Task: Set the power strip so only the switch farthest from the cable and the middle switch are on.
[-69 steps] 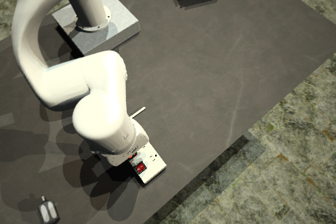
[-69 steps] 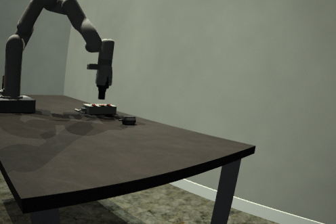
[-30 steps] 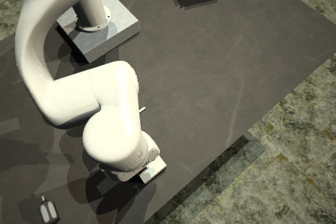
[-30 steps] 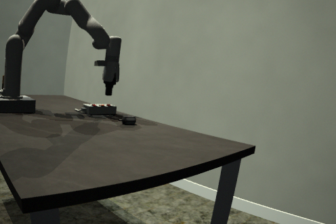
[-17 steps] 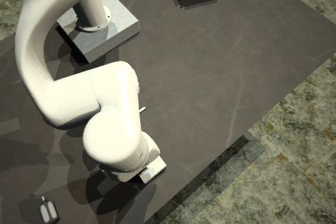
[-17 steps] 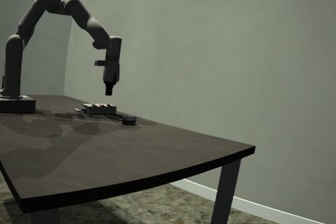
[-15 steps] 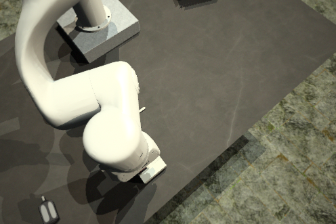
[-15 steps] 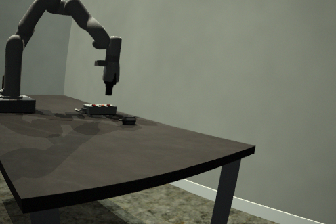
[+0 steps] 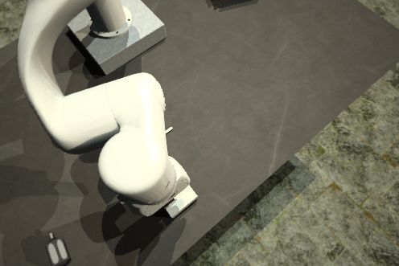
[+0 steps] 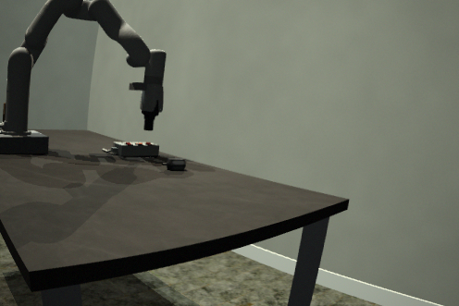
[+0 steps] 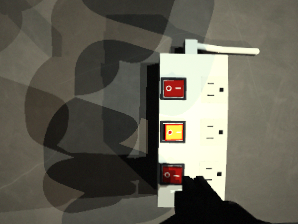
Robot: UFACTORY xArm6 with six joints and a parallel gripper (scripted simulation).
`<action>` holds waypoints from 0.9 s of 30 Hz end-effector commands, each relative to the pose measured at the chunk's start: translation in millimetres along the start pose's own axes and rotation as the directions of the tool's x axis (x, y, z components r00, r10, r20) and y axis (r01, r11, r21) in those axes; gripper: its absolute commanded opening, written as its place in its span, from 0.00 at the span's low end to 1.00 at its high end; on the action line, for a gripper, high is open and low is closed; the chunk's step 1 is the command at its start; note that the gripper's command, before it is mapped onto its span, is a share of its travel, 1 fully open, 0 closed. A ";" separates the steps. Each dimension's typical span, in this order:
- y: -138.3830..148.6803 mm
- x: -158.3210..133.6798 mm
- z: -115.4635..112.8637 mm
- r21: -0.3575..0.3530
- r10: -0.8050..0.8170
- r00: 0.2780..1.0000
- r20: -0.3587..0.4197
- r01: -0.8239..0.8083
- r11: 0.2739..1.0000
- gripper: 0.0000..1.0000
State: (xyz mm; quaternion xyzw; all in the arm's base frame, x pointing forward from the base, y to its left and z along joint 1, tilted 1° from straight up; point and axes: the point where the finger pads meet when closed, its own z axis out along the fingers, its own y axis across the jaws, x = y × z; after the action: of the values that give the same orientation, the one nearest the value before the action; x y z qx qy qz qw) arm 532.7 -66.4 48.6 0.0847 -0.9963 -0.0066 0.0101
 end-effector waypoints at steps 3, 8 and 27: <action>-0.5 -1.5 -2.0 0.001 0.000 1.000 0.005 0.000 1.000 0.00; -0.5 -1.5 -1.2 0.001 0.000 1.000 0.005 0.000 1.000 0.00; -0.5 -1.7 12.9 0.001 0.000 1.000 0.005 0.000 1.000 0.00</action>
State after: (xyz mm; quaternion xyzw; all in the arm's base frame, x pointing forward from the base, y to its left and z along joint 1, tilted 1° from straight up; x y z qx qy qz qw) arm 532.5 -66.2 36.9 0.0847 -0.9963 -0.0066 0.0102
